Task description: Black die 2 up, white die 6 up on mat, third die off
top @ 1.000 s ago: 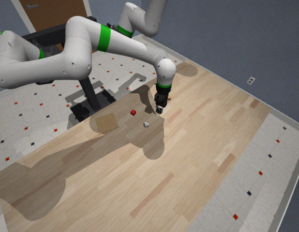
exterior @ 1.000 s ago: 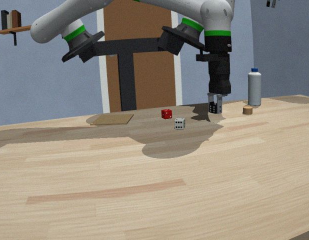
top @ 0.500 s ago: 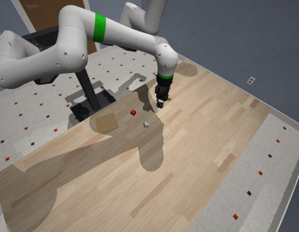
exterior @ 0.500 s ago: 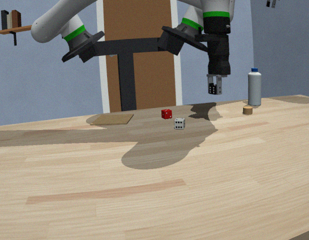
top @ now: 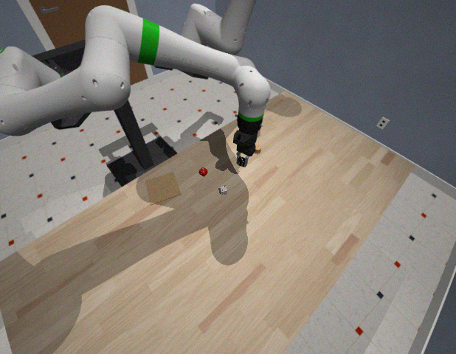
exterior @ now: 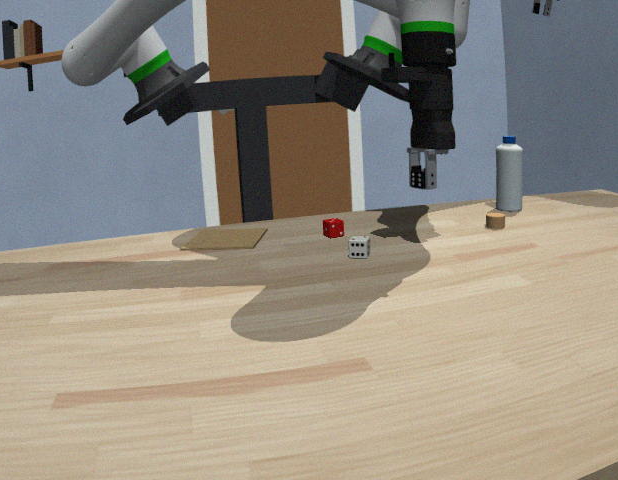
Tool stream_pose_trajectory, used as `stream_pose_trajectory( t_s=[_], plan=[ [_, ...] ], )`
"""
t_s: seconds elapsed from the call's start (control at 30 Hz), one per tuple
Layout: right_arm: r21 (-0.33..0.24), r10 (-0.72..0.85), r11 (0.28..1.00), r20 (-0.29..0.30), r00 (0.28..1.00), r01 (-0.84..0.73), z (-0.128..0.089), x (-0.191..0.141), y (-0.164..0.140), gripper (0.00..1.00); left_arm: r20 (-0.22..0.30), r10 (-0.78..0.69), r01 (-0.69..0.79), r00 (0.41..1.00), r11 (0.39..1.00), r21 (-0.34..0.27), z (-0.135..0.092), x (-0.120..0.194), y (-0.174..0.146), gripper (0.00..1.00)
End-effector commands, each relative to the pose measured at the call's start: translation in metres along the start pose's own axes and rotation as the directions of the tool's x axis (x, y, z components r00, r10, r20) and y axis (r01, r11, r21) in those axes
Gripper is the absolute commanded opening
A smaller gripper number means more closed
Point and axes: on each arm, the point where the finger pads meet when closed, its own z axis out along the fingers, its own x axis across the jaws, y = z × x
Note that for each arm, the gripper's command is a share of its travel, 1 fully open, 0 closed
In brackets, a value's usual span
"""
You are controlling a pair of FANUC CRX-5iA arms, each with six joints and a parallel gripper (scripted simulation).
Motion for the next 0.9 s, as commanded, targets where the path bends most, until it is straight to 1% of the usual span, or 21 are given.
stream_pose_trajectory(
  t_s=[0.0,0.03,0.13,0.2,0.23,0.3,0.43,0.47,0.57,0.6,0.63,0.7,0.77,0.8,0.83,0.87],
  plan=[
    [0.015,0.137,0.99,0.019,0.99,-0.137,-0.004,0.006,-0.028,0.57,0.0,0.0,0.0,1.0,1.0,-0.002,-0.001,0.0,0.0,1.0],
    [0.02,0.19,0.982,0.025,0.982,-0.19,-0.005,0.01,-0.039,0.57,0.0,0.0,0.0,1.0,1.0,-0.002,-0.001,0.0,0.0,1.0],
    [0.027,0.287,0.957,0.036,0.957,-0.288,-0.006,0.019,-0.059,0.57,0.0,0.0,0.0,1.0,1.0,-0.002,-0.001,0.0,0.0,1.0],
    [0.027,0.287,0.957,0.036,0.957,-0.288,-0.006,0.019,-0.059,0.57,0.0,0.0,0.0,1.0,1.0,-0.002,-0.001,0.0,0.0,1.0],
    [0.028,0.31,0.95,0.039,0.95,-0.311,-0.007,0.021,-0.064,0.57,0.0,0.0,0.0,1.0,1.0,-0.002,-0.001,0.0,0.0,1.0],
    [0.03,0.421,0.906,0.053,0.905,-0.423,-0.008,0.034,-0.088,0.57,0.0,0.0,0.0,1.0,1.0,-0.002,-0.001,0.0,0.0,1.0],
    [0.028,0.507,0.86,0.063,0.86,-0.509,-0.009,0.047,-0.106,0.57,0.0,0.0,0.0,1.0,1.0,-0.002,-0.001,0.0,0.0,1.0],
    [0.026,0.551,0.832,0.068,0.832,-0.554,-0.009,0.055,-0.116,0.57,0.0,0.0,0.0,1.0,1.0,-0.002,-0.001,0.0,0.0,1.0],
    [0.02,0.627,0.777,0.075,0.776,-0.629,-0.009,0.07,-0.133,0.57,0.0,0.0,0.0,1.0,1.0,-0.002,-0.001,0.0,0.0,1.0],
    [0.02,0.635,0.77,0.076,0.769,-0.637,-0.009,0.072,-0.135,0.57,0.0,0.0,0.0,1.0,1.0,-0.002,-0.001,0.0,0.0,1.0],
    [0.016,0.675,0.735,0.078,0.734,-0.678,-0.009,0.082,-0.144,0.57,0.0,0.0,0.0,1.0,1.0,-0.002,-0.001,0.0,0.0,1.0],
    [0.01,0.718,0.693,0.08,0.691,-0.721,-0.009,0.094,-0.154,0.57,0.0,0.0,0.0,1.0,1.0,-0.002,-0.001,0.0,0.0,1.0],
    [0.01,0.718,0.693,0.08,0.691,-0.721,-0.009,0.094,-0.154,0.57,0.0,0.0,0.0,1.0,1.0,-0.002,-0.001,0.0,0.0,1.0],
    [0.006,0.748,0.66,0.081,0.658,-0.751,-0.009,0.103,-0.162,0.57,0.0,0.0,0.0,1.0,1.0,-0.002,-0.001,0.0,0.0,1.0],
    [-0.001,0.795,0.603,0.08,0.601,-0.798,-0.008,0.119,-0.173,0.57,0.0,0.0,0.0,1.0,1.0,-0.002,-0.001,0.0,0.0,1.0],
    [-0.001,0.798,0.599,0.08,0.597,-0.8,-0.008,0.12,-0.174,0.57,0.0,0.0,0.0,1.0,1.0,-0.002,-0.001,0.0,0.0,1.0]
  ],
)
